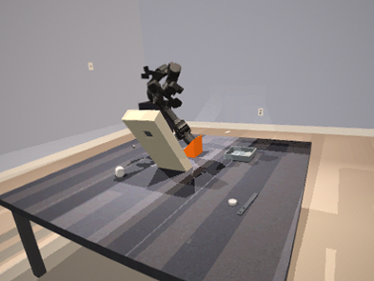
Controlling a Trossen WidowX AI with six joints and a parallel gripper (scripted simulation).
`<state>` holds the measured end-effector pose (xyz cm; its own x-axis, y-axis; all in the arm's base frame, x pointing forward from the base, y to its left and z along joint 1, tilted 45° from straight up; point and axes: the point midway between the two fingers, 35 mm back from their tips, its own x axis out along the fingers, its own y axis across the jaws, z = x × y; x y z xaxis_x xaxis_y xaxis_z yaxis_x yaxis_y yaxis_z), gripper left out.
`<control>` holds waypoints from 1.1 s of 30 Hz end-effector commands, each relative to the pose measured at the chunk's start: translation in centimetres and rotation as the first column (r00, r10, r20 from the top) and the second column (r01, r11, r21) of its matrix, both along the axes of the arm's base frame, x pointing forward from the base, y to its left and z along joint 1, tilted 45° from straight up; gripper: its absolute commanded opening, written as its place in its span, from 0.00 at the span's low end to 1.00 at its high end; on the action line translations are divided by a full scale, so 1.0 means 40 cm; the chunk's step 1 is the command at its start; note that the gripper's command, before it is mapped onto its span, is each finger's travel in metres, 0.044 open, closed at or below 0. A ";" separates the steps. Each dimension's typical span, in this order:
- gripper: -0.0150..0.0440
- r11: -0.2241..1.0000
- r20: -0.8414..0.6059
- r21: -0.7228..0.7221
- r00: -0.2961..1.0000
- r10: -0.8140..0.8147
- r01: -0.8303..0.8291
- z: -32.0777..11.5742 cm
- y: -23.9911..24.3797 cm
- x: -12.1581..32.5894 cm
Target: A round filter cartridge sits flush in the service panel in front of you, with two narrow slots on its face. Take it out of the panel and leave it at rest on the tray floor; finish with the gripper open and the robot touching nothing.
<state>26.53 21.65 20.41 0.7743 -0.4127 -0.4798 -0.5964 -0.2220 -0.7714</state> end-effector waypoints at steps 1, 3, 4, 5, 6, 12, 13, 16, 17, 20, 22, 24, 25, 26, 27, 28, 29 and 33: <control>0.77 0.899 0.058 0.328 0.943 -0.326 0.291 -0.067 -0.065 -0.018; 0.77 0.815 0.065 0.439 0.892 -0.447 0.377 -0.086 -0.087 -0.026; 0.77 0.766 0.064 0.492 0.860 -0.507 0.415 -0.096 -0.099 -0.031; 0.77 0.712 0.061 0.542 0.823 -0.564 0.448 -0.105 -0.111 -0.036; 0.77 0.654 0.057 0.589 0.782 -0.620 0.475 -0.114 -0.122 -0.041; 0.77 0.431 0.024 0.732 0.611 -0.791 0.528 -0.143 -0.163 -0.062; 0.77 0.431 0.024 0.732 0.611 -0.791 0.528 -0.143 -0.163 -0.062; 0.77 0.431 0.024 0.732 0.611 -0.791 0.528 -0.143 -0.163 -0.062; 0.77 0.431 0.024 0.732 0.611 -0.791 0.528 -0.143 -0.163 -0.062; 0.77 0.431 0.024 0.732 0.611 -0.791 0.528 -0.143 -0.163 -0.062; 0.77 0.430 0.024 0.732 0.611 -0.791 0.528 -0.145 -0.164 -0.060; 0.77 0.430 0.024 0.732 0.611 -0.791 0.529 -0.149 -0.168 -0.056; 0.77 0.430 0.023 0.732 0.611 -0.791 0.529 -0.152 -0.170 -0.054; 0.77 0.430 0.023 0.732 0.611 -0.791 0.529 -0.154 -0.172 -0.051; 0.77 0.430 0.023 0.732 0.611 -0.791 0.529 -0.157 -0.174 -0.049; 0.77 0.430 0.023 0.732 0.611 -0.791 0.529 -0.159 -0.176 -0.046; 0.77 0.430 0.022 0.732 0.611 -0.791 0.529 -0.162 -0.178 -0.044; 0.77 0.429 0.022 0.732 0.612 -0.791 0.529 -0.172 -0.187 -0.035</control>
